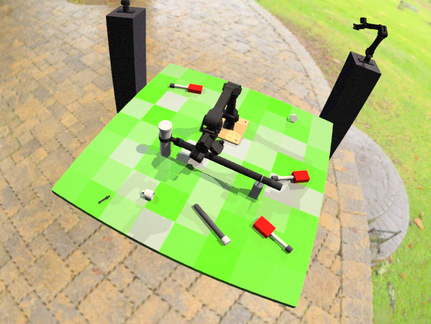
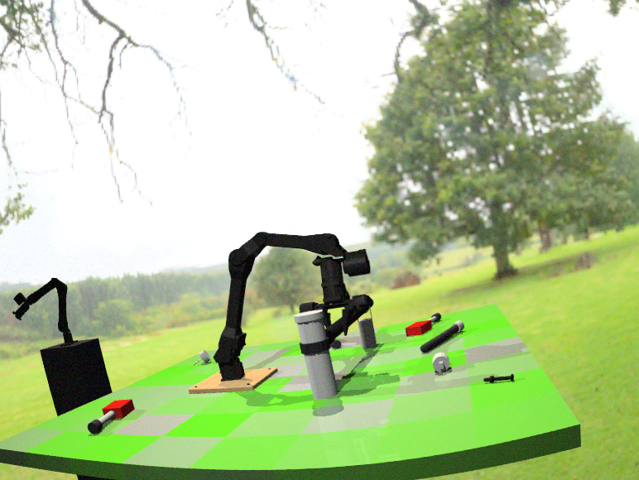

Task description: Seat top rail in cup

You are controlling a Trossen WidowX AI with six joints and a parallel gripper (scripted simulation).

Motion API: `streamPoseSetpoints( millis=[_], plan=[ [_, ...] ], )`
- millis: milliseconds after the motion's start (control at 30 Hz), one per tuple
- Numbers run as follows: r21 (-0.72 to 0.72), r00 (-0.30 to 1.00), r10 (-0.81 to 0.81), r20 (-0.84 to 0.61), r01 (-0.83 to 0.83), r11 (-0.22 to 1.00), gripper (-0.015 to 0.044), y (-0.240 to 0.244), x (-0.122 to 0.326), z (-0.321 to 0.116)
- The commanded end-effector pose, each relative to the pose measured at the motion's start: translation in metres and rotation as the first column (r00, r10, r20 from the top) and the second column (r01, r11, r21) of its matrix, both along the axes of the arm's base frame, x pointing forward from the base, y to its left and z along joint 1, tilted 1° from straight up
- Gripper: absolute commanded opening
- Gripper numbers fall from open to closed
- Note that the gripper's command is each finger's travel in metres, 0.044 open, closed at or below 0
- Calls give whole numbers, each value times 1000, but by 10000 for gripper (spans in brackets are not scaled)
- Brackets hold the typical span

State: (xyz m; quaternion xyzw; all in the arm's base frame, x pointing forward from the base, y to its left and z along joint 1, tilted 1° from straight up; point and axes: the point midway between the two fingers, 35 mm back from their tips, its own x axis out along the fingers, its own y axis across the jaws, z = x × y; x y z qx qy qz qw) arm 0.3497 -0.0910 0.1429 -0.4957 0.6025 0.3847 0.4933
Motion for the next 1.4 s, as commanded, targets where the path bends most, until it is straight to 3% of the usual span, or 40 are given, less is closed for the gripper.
streamPoseSetpoints(
  millis=[0,500,933,1100,1367],
  plan=[
    [0,1000,0,1,0,1000,53,0,0,0],
    [1,1000,0,1,0,1000,440,14,4,15],
    [-1,1000,8,13,-8,1000,440,35,7,41],
    [-10,996,36,78,-35,999,440,44,3,76],
    [-10,996,38,82,-37,999,440,45,2,78]
  ],
)
